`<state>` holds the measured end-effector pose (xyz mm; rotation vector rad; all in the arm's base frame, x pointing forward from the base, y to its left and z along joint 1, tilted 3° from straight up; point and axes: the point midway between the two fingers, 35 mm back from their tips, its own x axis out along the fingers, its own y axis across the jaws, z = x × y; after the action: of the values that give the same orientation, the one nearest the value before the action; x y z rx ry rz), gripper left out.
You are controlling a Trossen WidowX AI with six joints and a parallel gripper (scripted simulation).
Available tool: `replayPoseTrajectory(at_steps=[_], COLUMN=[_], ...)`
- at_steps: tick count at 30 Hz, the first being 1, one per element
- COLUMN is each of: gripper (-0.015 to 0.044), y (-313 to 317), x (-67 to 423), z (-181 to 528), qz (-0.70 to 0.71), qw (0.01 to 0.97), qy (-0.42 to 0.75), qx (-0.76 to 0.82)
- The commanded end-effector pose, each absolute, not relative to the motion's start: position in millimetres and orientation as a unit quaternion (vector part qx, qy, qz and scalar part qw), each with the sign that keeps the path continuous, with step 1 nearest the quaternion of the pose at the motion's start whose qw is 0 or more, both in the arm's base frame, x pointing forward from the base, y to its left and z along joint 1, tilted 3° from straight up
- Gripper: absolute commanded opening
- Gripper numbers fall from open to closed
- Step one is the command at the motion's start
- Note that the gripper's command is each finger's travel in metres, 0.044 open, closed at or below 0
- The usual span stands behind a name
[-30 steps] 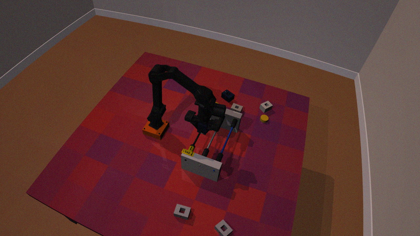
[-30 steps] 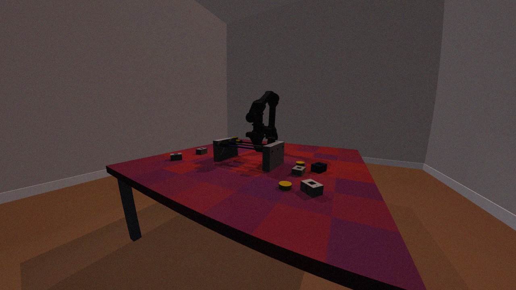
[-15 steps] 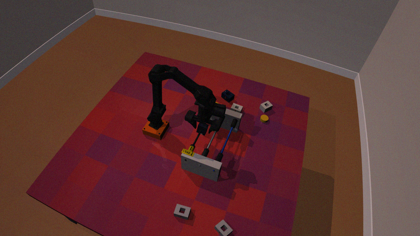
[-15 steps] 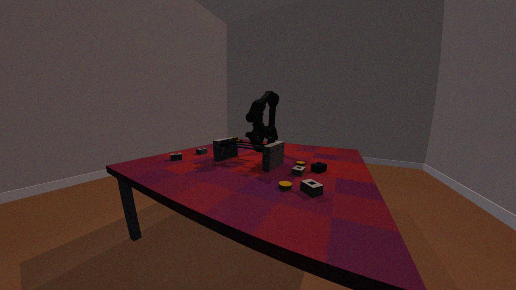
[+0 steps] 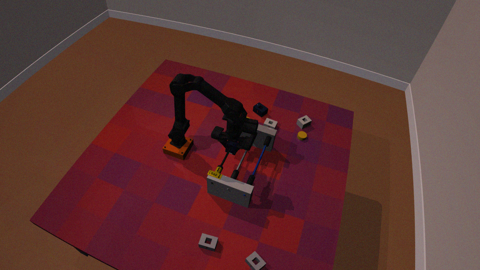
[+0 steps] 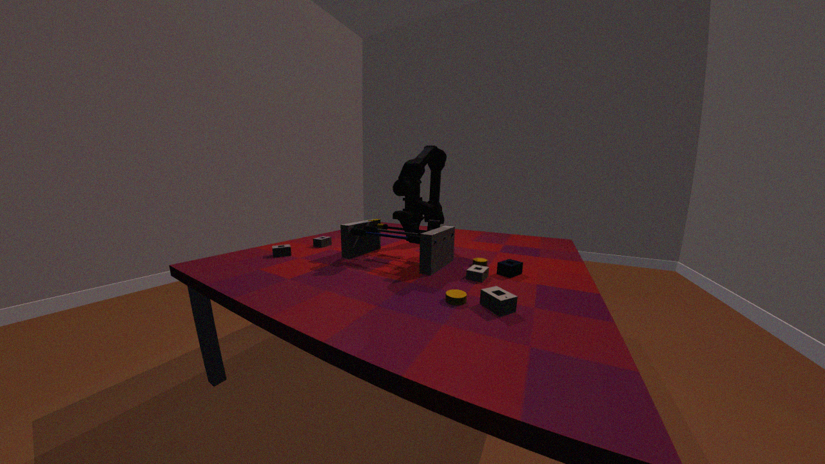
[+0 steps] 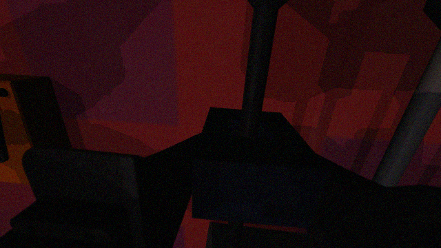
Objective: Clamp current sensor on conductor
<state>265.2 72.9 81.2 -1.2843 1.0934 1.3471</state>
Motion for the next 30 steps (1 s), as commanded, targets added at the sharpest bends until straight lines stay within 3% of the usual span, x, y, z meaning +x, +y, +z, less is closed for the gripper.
replayPoseTrajectory(at_steps=[1, 7, 9, 30], gripper=[0.0083, 0.0043, 0.0000, 0.0000], y=[72.8, 72.8, 72.8, 72.2], x=[265.0, 265.0, 265.1, 263.1], z=[81.1, 81.1, 81.9, 82.0], qz=[0.550, 0.550, 0.550, 0.541], qw=[0.472, 0.472, 0.472, 0.483], qy=[0.447, 0.447, 0.446, 0.437], qx=[-0.524, -0.524, -0.524, -0.533])
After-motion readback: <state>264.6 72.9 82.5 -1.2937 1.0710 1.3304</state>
